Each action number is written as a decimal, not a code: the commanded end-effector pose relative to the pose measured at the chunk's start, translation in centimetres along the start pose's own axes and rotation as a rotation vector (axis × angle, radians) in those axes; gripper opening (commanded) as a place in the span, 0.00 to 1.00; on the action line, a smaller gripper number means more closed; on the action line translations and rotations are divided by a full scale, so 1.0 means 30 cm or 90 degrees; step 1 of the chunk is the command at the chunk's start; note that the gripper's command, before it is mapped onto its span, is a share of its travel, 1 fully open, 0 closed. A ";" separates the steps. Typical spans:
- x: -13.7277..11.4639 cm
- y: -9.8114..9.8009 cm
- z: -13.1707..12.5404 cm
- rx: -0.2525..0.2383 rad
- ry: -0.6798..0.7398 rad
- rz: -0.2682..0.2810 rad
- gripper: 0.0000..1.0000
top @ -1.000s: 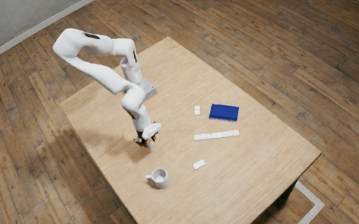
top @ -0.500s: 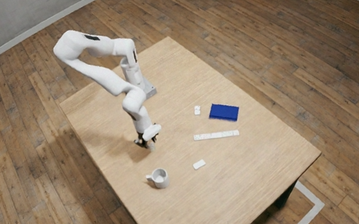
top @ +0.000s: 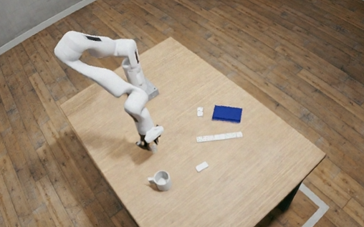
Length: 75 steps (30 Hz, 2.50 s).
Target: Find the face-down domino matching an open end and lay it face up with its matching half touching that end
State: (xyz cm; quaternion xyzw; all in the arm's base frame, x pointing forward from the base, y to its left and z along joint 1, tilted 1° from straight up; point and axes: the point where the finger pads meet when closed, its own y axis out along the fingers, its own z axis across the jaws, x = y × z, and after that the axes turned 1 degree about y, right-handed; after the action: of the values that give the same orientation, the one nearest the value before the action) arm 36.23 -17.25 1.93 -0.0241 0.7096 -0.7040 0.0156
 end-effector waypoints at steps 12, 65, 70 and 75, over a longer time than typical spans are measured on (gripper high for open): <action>-0.002 0.006 -0.003 -0.001 0.001 0.002 0.35; 0.003 0.007 -0.005 -0.001 0.000 0.004 0.35; 0.003 0.007 -0.005 -0.001 0.000 0.006 0.35; 0.004 0.007 -0.005 -0.001 0.000 0.008 0.35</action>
State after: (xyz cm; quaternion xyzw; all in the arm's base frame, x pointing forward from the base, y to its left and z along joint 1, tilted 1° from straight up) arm 36.21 -17.22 1.93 -0.0224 0.7090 -0.7046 0.0196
